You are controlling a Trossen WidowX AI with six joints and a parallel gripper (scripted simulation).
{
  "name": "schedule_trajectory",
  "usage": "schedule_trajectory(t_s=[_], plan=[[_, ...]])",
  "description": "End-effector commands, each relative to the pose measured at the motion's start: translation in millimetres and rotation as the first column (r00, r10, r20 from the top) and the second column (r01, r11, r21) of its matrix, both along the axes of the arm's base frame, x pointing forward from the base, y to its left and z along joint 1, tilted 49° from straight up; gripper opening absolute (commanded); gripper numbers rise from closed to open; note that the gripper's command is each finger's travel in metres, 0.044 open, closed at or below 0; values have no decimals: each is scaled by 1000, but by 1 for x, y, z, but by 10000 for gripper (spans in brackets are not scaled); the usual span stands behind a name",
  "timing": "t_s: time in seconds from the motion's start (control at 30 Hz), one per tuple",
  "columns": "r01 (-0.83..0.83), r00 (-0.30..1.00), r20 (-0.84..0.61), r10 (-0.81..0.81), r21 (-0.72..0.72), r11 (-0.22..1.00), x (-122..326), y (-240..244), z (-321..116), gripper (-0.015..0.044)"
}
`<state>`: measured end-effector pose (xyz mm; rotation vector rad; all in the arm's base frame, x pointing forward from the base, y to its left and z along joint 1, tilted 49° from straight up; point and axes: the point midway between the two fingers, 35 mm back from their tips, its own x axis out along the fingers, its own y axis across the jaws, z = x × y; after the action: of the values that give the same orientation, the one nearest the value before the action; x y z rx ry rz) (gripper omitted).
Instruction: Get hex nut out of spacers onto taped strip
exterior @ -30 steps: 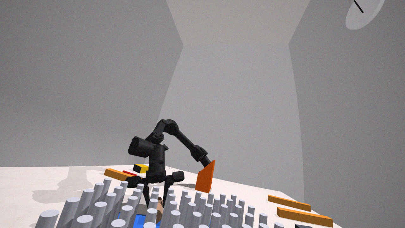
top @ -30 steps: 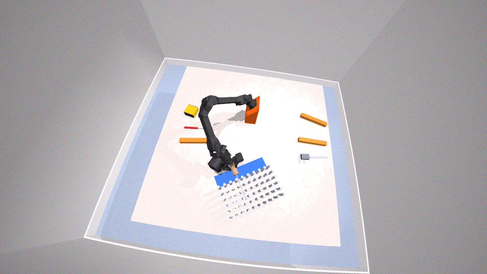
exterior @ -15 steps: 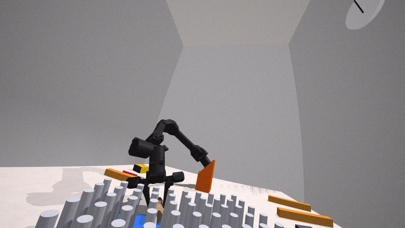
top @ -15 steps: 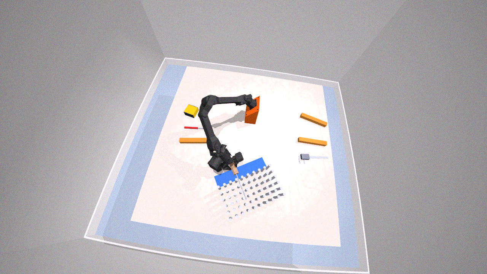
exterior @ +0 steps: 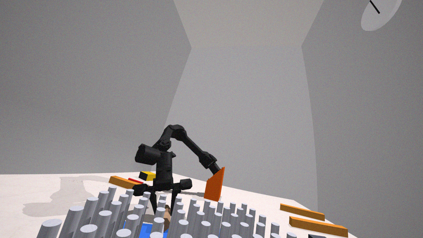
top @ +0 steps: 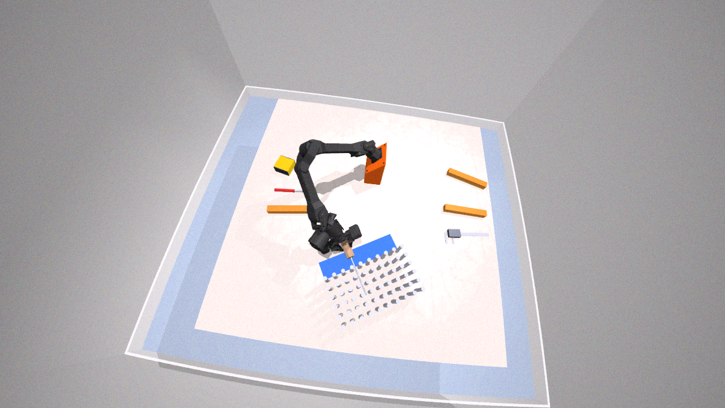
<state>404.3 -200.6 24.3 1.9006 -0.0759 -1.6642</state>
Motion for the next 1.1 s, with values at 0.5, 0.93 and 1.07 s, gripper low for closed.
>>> schedule_trajectory(t_s=[0.5,0.93,1.07], plan=[[-3,1000,1,3,-1,1000,-12,-2,5,0],[-3,1000,1,3,-1,1000,-20,-4,7,0],[-3,1000,0,3,-1,1000,-23,-5,8,0]])
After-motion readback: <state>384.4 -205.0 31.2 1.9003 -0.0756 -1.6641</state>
